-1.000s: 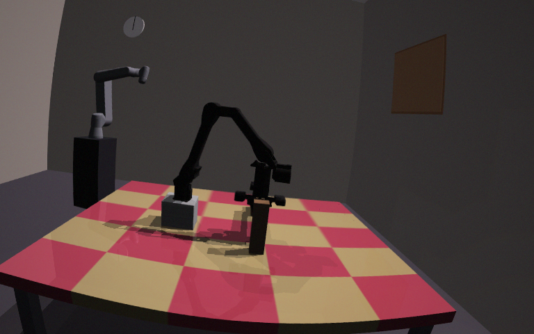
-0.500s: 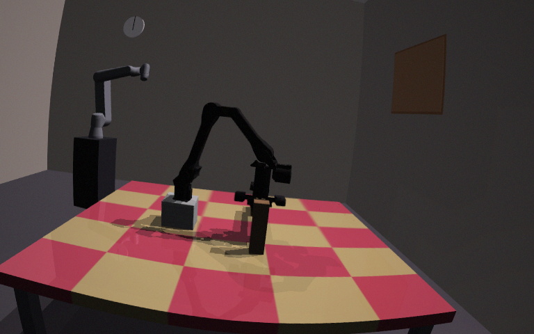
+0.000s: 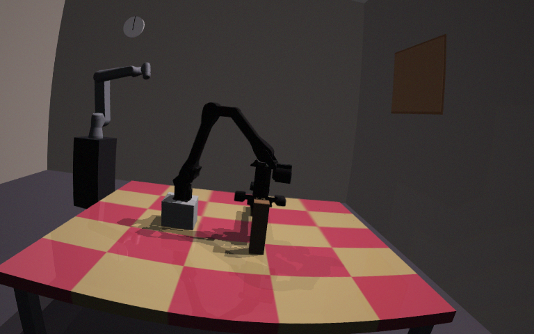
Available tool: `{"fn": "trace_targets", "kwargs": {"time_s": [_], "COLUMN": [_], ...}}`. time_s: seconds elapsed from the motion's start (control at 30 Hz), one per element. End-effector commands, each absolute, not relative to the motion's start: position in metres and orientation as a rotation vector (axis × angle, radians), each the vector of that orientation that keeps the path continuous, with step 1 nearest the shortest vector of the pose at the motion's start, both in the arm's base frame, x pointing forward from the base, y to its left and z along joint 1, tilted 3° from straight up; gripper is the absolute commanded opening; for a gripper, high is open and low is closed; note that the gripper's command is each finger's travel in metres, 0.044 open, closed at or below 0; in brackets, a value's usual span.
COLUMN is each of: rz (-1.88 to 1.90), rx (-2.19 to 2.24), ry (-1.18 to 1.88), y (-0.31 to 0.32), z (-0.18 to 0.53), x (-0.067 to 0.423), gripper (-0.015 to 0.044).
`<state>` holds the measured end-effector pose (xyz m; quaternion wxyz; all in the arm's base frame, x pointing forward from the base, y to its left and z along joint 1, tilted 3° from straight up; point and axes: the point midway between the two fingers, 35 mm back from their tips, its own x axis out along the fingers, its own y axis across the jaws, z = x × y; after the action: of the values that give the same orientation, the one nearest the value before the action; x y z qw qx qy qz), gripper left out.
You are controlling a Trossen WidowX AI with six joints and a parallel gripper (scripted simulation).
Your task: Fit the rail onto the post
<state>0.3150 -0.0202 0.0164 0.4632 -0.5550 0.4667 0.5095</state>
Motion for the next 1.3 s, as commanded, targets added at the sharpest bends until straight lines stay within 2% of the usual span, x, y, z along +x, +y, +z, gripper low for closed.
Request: {"fn": "trace_targets", "kwargs": {"time_s": [0.0,1.27], "rz": [1.251,1.251], "rx": [-1.368,-1.369], "ry": [1.143,1.144], "y": [-0.022,-0.034], "z": [0.018,0.017], "x": [0.316,0.318], "gripper": [0.0000,0.0000]}}
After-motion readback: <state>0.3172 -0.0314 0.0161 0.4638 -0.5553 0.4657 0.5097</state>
